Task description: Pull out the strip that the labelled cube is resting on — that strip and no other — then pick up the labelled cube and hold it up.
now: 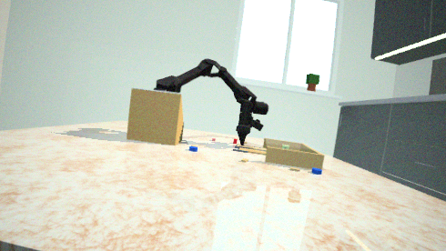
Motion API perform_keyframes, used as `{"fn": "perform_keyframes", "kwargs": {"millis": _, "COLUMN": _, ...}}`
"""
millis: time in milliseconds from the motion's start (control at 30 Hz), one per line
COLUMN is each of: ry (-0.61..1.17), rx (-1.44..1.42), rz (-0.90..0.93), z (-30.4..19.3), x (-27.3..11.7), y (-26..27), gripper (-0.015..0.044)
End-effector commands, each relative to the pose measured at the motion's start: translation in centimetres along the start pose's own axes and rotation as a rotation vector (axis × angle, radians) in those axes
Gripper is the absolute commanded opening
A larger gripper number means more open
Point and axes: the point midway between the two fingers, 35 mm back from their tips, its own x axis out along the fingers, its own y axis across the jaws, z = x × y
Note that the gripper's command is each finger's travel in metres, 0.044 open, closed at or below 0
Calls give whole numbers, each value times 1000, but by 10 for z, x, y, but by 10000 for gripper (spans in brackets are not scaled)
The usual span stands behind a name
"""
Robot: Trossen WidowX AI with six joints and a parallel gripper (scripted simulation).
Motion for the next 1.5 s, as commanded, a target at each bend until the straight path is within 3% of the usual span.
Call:
{"fn": "perform_keyframes", "kwargs": {"millis": 0, "ry": 20, "rx": 7, "rz": -8, "z": -13, "x": 6, "y": -2, "gripper": 0}}
{"fn": "perform_keyframes", "kwargs": {"millis": 1467, "ry": 23, "rx": 10, "rz": -7, "z": -78, "x": 6, "y": 0, "gripper": 0}}
